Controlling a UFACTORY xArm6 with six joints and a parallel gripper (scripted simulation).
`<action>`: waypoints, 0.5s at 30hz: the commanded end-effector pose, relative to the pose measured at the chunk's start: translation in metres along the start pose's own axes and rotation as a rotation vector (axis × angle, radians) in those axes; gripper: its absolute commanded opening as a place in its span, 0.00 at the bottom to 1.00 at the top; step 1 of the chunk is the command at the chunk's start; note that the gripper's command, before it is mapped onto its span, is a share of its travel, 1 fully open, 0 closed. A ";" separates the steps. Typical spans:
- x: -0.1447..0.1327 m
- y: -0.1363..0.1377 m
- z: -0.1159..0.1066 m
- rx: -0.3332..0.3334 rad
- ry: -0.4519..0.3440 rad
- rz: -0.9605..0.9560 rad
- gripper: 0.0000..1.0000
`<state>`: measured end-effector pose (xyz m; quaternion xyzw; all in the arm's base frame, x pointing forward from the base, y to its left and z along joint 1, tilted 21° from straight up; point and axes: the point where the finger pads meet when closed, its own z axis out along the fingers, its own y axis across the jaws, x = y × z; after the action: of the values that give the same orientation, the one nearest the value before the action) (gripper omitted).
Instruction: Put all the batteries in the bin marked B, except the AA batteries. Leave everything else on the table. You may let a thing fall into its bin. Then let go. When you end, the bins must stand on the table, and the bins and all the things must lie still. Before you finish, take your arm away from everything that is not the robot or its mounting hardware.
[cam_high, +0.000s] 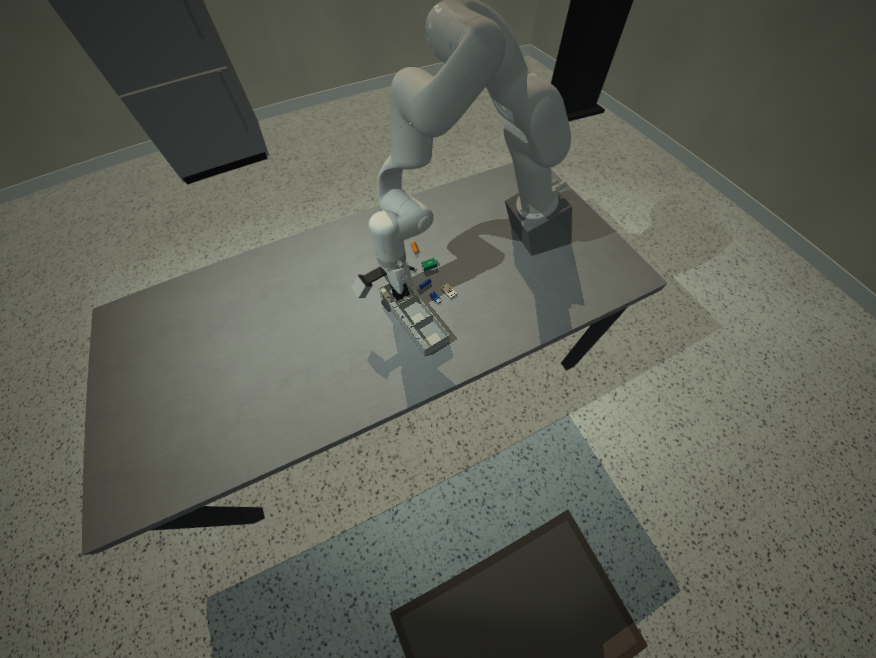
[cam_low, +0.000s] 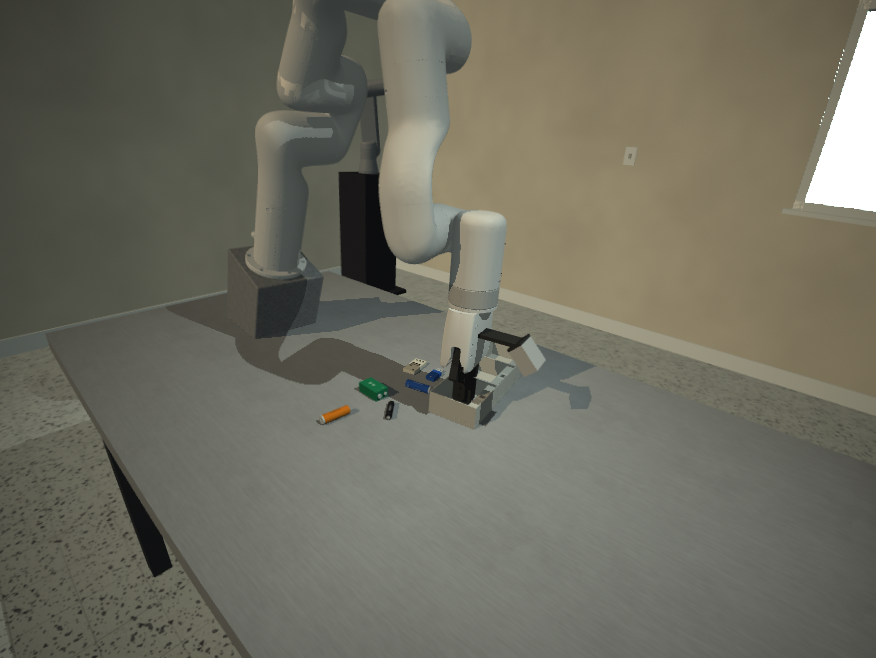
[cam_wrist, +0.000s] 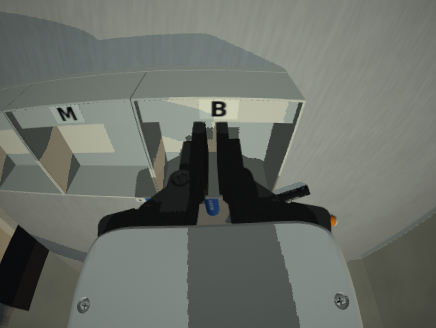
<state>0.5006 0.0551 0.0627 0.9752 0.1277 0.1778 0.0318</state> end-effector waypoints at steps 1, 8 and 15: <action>0.001 0.000 -0.001 0.000 0.003 0.000 0.07; 0.001 0.000 -0.002 0.000 0.003 0.000 0.07; 0.001 0.000 -0.009 0.000 0.003 0.000 0.07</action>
<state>0.4989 0.0553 0.0686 0.9751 0.1277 0.1785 0.0320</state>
